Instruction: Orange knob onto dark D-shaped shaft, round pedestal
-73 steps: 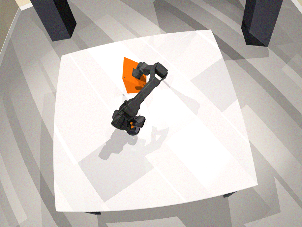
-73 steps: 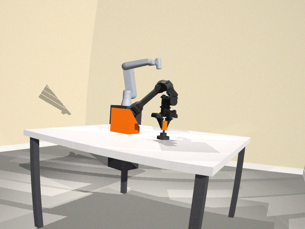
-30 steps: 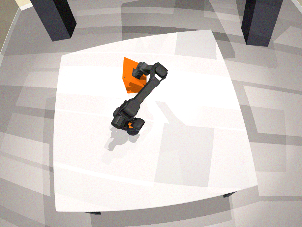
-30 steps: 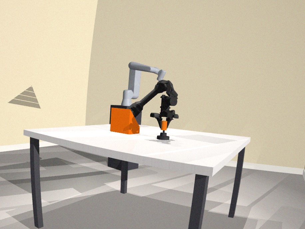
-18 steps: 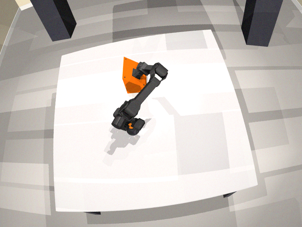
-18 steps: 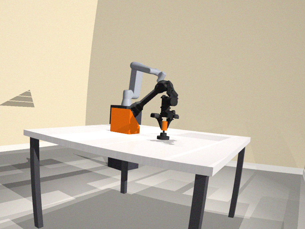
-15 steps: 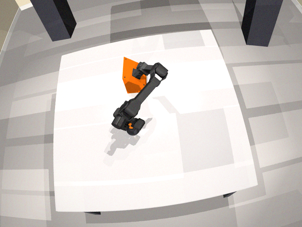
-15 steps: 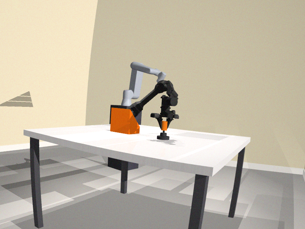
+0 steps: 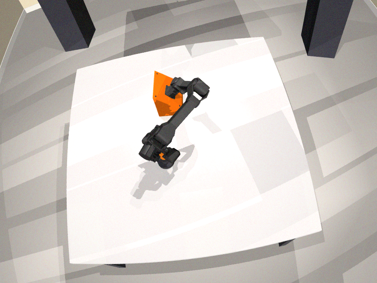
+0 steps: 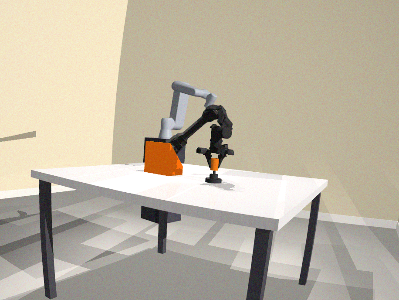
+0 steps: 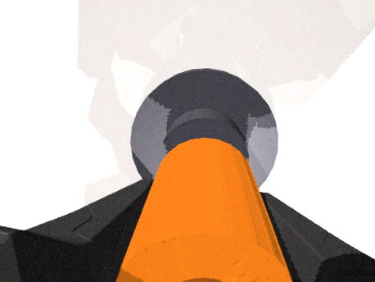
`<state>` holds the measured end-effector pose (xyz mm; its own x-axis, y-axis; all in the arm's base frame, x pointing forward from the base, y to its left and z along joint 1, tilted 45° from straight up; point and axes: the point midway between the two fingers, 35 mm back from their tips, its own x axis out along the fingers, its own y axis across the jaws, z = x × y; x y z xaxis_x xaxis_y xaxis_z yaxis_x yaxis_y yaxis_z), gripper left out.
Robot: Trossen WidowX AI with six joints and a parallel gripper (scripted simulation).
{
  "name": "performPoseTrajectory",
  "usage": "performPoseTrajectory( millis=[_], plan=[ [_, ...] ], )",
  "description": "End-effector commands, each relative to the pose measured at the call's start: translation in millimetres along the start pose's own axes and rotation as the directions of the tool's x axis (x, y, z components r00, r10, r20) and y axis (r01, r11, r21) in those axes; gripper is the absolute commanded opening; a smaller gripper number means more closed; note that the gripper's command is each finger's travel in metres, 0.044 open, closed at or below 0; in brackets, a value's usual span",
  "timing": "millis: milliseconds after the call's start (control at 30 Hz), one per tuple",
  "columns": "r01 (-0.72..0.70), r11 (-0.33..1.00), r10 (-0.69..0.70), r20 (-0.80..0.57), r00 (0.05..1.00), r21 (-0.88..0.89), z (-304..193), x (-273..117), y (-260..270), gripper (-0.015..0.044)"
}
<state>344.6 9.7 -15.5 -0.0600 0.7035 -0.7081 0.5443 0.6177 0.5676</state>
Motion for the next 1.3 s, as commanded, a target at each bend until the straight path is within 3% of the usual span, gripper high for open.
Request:
performPoseTrajectory(
  millis=[0, 833, 1067, 1267],
  plan=[
    [-0.001, 0.994, 0.001, 0.005, 1.000, 0.114, 1.9, -3.2, -1.3, 0.0000],
    [-0.001, 0.994, 0.001, 0.005, 1.000, 0.114, 1.0, -2.1, 1.8, 0.0000],
    [-0.002, 0.951, 0.001, 0.005, 1.000, 0.308, 1.9, -2.6, 0.9, 0.0000],
    [-0.002, 0.948, 0.001, 0.005, 1.000, 0.318, 2.0, -1.1, -1.0, 0.0000]
  ],
)
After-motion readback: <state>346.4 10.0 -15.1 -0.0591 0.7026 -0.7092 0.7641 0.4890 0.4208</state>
